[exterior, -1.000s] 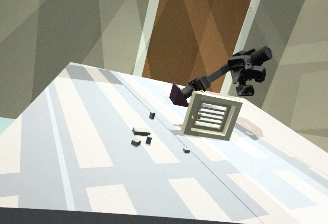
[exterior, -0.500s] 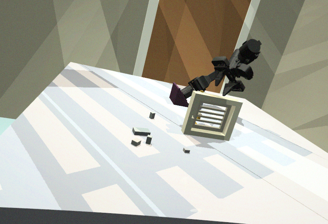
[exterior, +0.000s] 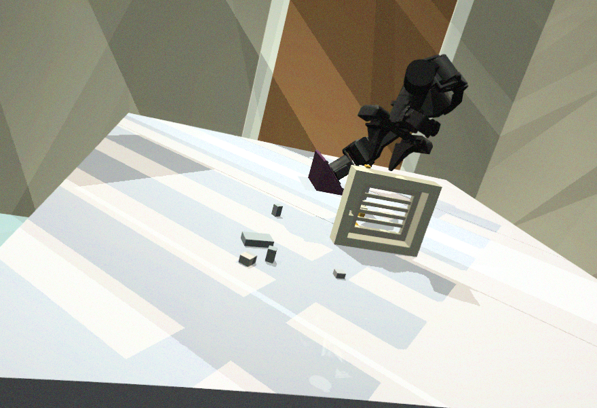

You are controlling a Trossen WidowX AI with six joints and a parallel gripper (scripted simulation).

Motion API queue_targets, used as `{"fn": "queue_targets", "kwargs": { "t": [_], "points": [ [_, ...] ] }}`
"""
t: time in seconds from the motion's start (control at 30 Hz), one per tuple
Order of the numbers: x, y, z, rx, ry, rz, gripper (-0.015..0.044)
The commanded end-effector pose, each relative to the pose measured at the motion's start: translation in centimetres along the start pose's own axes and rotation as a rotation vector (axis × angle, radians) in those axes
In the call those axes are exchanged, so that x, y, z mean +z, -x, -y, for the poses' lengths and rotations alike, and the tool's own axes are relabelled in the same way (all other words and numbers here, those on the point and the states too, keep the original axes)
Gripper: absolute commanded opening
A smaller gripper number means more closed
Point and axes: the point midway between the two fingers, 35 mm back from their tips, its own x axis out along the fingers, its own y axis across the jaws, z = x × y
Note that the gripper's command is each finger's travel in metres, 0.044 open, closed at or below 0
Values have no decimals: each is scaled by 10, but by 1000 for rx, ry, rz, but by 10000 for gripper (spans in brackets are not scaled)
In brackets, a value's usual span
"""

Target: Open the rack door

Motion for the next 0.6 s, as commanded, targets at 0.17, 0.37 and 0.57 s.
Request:
{"fn": "queue_targets", "kwargs": {
  "t": [0.17, 0.37, 0.57],
  "points": [
    [-13, 3, 15, 174, -92, -35, 288],
    [-21, 6, 24, 291, -161, -39, 288],
    [-24, 7, 28, 340, -192, -35, 288]
  ]
}}
